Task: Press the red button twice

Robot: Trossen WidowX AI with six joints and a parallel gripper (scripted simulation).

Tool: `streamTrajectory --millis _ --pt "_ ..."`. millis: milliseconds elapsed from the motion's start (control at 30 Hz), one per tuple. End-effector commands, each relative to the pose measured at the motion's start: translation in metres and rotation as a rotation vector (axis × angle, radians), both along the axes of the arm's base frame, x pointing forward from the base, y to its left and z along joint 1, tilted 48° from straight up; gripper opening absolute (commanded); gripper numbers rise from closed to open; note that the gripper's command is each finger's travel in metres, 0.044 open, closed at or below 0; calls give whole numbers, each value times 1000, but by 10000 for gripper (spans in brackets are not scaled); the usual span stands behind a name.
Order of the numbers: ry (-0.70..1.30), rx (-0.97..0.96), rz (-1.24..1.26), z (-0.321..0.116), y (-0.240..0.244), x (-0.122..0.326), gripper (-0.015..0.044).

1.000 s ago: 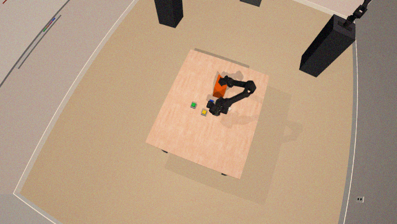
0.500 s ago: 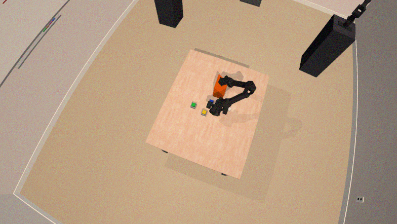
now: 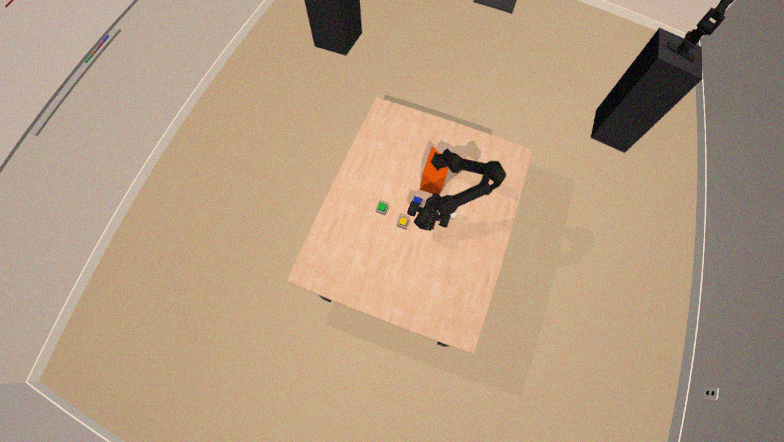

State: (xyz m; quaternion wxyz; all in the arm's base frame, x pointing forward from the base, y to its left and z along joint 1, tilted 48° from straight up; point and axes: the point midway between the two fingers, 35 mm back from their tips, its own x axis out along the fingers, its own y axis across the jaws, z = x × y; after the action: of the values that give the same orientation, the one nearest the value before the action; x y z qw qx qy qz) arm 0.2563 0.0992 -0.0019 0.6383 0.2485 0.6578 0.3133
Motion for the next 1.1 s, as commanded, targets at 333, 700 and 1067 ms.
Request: streamTrajectory --millis 333,700,1067 --pt "24 9 0 -16 16 -7 20" --pt "24 9 0 -16 16 -7 20" --pt "24 9 0 -16 16 -7 20"
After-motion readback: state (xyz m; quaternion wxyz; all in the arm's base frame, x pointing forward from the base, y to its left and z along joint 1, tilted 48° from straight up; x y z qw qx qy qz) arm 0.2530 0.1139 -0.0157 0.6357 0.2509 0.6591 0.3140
